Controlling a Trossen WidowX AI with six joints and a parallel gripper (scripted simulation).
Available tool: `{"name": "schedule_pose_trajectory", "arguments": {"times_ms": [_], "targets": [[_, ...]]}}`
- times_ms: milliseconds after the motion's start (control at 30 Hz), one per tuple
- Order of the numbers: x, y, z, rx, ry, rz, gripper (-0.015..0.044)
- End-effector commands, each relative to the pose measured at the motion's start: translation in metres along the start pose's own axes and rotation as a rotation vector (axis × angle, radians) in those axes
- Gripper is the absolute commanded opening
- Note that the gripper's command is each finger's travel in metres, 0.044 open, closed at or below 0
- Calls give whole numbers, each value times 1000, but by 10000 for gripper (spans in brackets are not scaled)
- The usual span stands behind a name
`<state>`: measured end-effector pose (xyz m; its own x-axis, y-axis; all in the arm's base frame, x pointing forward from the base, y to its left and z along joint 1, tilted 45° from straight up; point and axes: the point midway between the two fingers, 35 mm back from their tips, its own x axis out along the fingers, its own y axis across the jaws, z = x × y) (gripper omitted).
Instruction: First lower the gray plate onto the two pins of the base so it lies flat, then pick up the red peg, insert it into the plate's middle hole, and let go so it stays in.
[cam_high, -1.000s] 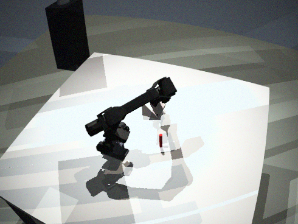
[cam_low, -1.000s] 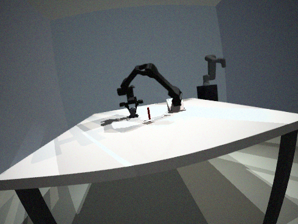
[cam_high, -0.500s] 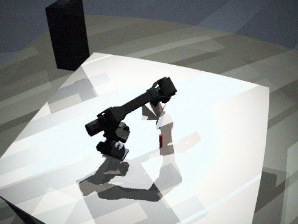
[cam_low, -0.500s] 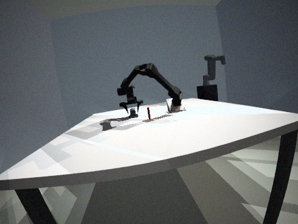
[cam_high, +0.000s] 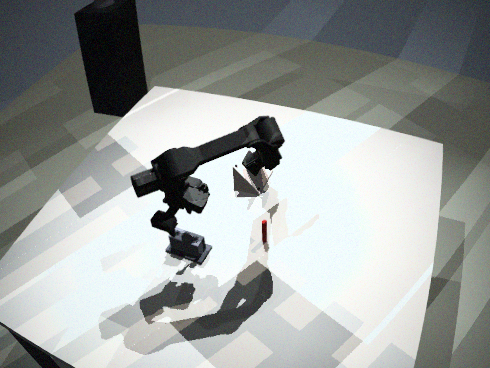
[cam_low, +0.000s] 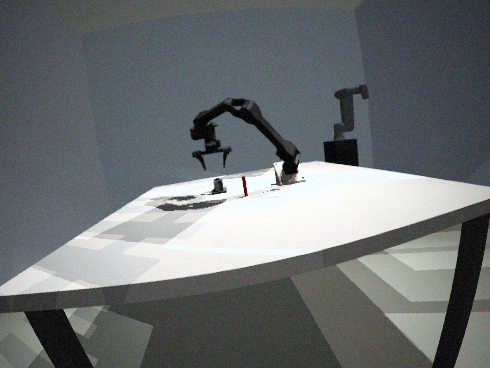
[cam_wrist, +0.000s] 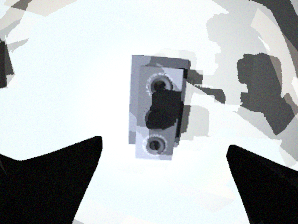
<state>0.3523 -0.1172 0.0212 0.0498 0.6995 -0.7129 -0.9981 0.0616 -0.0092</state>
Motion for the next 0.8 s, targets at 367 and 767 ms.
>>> {"name": "schedule_pose_trajectory", "arguments": {"times_ms": [367, 767], "targets": [[-39, 13, 42, 498, 3, 2, 440], [-43, 56, 123, 1568, 3, -2, 440]]}}
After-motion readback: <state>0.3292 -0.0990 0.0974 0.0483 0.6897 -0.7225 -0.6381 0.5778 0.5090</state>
